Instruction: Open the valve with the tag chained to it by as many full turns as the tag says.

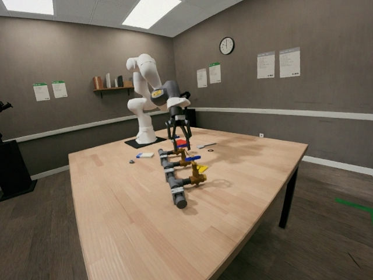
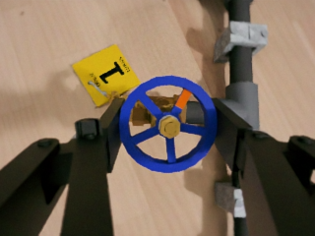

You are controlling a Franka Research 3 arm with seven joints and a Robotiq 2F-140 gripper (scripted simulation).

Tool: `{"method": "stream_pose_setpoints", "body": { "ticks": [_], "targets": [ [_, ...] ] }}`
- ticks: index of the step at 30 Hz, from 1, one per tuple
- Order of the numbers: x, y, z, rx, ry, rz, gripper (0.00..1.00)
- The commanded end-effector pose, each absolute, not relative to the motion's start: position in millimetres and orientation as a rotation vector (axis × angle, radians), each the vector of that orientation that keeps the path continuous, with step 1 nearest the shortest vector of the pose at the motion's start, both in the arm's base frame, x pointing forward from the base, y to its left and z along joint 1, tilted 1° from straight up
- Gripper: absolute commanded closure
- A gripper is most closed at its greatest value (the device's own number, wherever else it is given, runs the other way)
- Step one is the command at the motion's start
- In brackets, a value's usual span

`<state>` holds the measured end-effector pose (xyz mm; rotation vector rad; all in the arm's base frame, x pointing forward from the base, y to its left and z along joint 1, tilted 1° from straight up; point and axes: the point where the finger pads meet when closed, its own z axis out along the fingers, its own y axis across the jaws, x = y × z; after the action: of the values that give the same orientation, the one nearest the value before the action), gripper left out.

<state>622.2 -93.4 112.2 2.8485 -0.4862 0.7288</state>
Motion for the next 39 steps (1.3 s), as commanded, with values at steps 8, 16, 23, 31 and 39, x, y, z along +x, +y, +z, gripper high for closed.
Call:
{"method": "stream_pose_setpoints", "body": {
  "ticks": [8, 16, 23, 31, 39],
  "targets": [
    [623.2, -93.9, 112.5, 2.862, 0.168, 0.624, 0.90],
    [623.2, -93.9, 112.5, 2.817, 0.437, 0.585, 0.90],
    [623.2, -93.9, 112.5, 2.776, 0.628, 0.540, 0.90],
    [623.2, -93.9, 112.5, 2.733, 0.812, 0.474, 0.90],
    [623.2, -93.9, 112.5, 2.710, 0.941, 0.406, 0.90]
  ]
}}
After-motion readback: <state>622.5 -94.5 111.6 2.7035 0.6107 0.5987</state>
